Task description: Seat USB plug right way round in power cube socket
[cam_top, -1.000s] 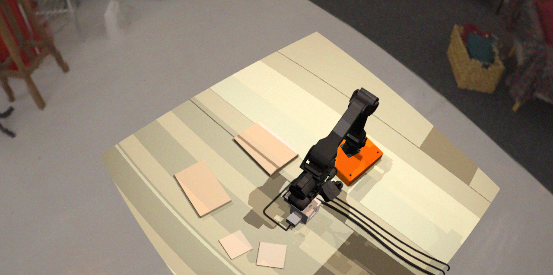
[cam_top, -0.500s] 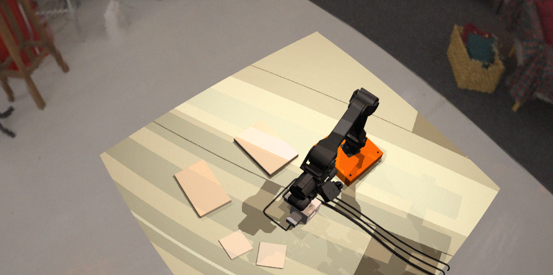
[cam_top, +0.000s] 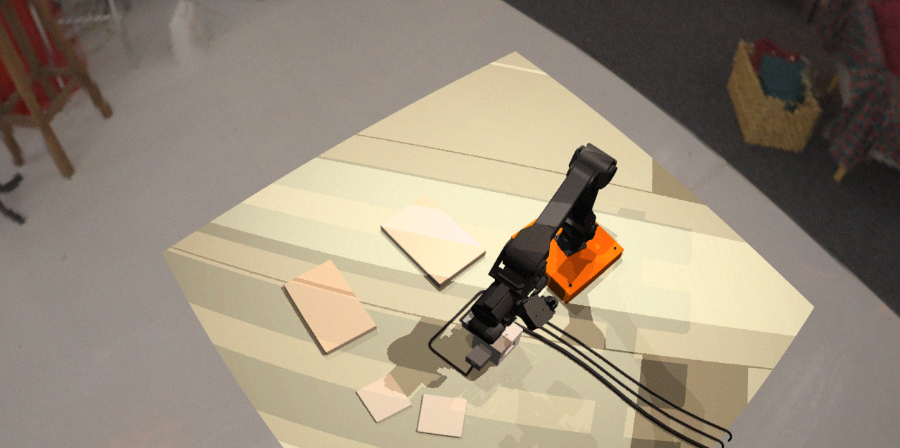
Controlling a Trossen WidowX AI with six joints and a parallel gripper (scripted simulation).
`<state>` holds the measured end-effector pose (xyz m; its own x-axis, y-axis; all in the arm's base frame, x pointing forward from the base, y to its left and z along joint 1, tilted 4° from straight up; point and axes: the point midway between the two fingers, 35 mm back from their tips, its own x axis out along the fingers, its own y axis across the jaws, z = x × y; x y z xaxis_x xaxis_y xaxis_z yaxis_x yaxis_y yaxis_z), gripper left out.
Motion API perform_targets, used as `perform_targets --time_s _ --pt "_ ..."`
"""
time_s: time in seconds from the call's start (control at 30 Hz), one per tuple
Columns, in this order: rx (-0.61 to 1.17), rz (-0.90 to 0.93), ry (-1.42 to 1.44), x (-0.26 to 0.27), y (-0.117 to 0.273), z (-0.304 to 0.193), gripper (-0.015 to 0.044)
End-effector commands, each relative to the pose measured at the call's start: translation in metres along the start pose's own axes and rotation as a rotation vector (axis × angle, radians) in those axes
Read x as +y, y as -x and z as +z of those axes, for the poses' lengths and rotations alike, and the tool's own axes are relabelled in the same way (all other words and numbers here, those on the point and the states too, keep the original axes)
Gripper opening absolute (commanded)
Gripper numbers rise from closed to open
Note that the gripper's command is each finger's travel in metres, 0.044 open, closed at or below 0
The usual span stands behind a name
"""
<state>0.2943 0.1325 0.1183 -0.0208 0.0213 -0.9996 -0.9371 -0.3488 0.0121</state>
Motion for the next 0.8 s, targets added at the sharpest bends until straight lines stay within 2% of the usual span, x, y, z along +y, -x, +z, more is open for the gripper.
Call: perform_targets --time_s 0.0,0.77 --pt "0.009 -0.001 -0.006 -0.0003 -0.0006 -0.0009 0.0" --pt "0.028 -0.002 -0.005 -0.0004 -0.0034 -0.0019 0.0"
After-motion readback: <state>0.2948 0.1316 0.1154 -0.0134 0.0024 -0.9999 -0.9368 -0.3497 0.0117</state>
